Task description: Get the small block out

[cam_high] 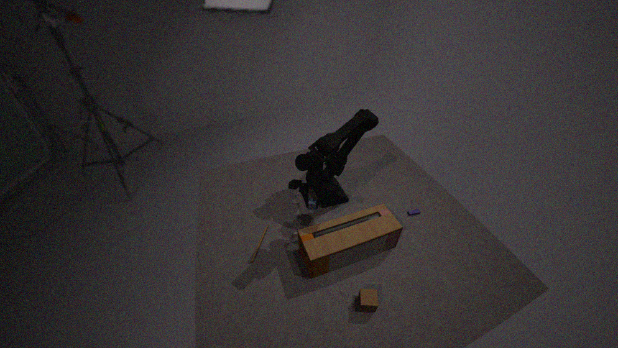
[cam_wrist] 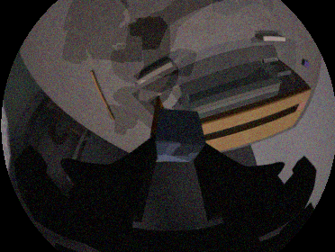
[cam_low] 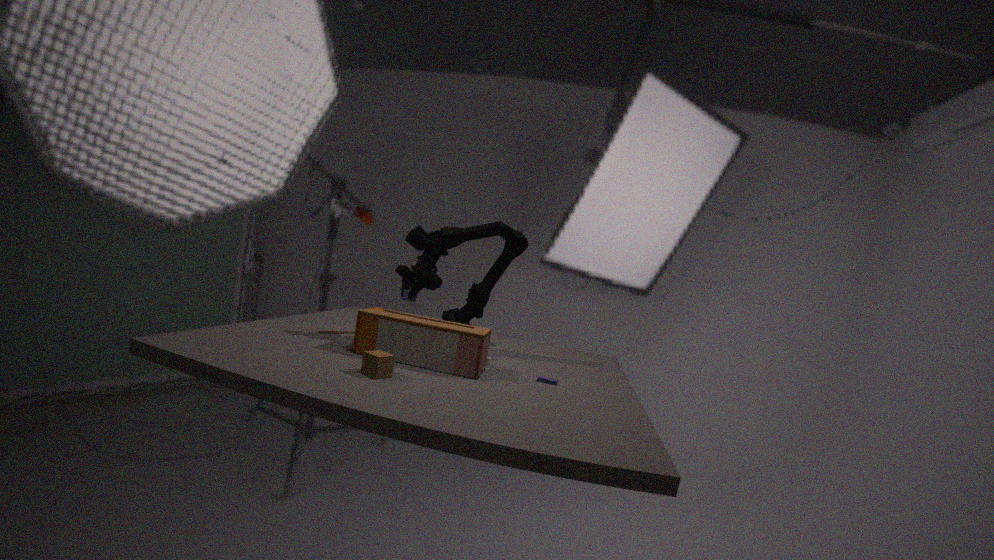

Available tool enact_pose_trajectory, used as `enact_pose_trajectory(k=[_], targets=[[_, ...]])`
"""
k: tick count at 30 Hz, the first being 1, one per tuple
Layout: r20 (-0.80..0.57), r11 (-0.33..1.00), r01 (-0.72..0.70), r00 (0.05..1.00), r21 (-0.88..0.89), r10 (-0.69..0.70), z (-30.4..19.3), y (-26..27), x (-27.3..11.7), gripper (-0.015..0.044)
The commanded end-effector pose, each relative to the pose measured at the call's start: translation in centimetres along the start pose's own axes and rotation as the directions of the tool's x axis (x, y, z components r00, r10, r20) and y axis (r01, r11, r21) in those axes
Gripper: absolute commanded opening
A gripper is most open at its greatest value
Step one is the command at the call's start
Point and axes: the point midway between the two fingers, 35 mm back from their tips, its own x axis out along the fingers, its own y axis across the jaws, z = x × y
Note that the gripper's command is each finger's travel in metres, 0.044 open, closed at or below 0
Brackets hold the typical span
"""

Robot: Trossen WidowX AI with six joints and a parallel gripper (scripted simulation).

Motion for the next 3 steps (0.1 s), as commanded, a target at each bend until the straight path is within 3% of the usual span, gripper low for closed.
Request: enact_pose_trajectory(k=[1, 3], targets=[[0.002, 1.000, -0.005, 1.000, 0.004, 0.005, 0.05, 0.07, 0.00, 0.0000], [0.002, 1.000, -0.005, 1.000, 0.004, 0.005, 0.05, 0.07, 0.00, 0.0000]])
